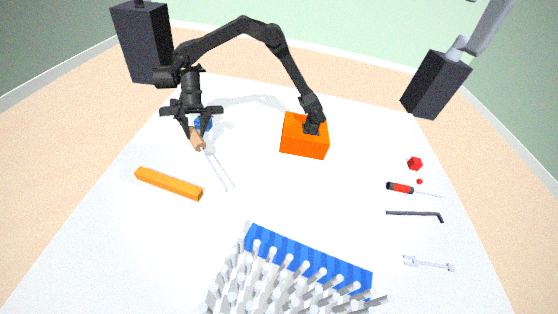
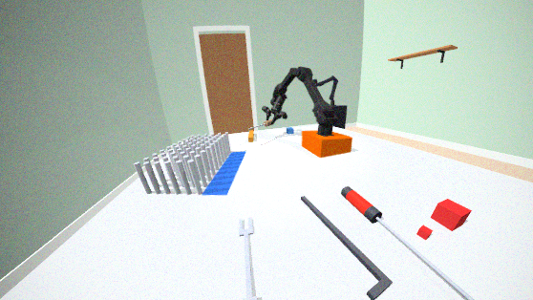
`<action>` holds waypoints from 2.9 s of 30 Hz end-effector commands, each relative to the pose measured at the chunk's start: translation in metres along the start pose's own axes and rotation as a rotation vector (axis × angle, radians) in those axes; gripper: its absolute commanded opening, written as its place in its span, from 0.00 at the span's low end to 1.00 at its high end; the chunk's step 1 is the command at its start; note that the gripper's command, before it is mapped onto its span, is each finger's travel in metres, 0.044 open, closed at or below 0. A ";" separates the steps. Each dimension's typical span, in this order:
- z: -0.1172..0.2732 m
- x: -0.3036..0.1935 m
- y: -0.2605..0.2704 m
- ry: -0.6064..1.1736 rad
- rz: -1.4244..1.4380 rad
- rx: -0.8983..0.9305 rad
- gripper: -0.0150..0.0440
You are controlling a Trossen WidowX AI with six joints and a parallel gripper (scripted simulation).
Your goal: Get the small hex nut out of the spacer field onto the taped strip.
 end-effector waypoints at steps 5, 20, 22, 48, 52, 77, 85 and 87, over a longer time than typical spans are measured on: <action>0.057 -0.043 0.018 0.000 -0.001 0.006 0.25; 0.051 -0.076 0.029 -0.015 0.214 -0.052 0.25; 0.047 -0.084 0.032 -0.019 0.280 -0.070 0.25; 0.000 -0.189 0.040 -0.057 1.095 -0.308 0.25; -0.008 -0.204 0.039 -0.049 1.229 -0.342 0.25; -0.047 -0.290 0.015 0.038 2.044 -0.550 0.25; -0.057 -0.317 0.002 0.083 2.310 -0.620 0.25; -0.060 -0.323 -0.002 0.096 2.376 -0.638 0.25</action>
Point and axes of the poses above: the point midway between the two fingers, 35 mm back from their tips, its own z axis back along the fingers, its own y axis across the jaws, x = y × z, the point moved 10 cm from there along z, back along the fingers, and after that the axes turned 5 degrees about z, right-handed, at the moved point
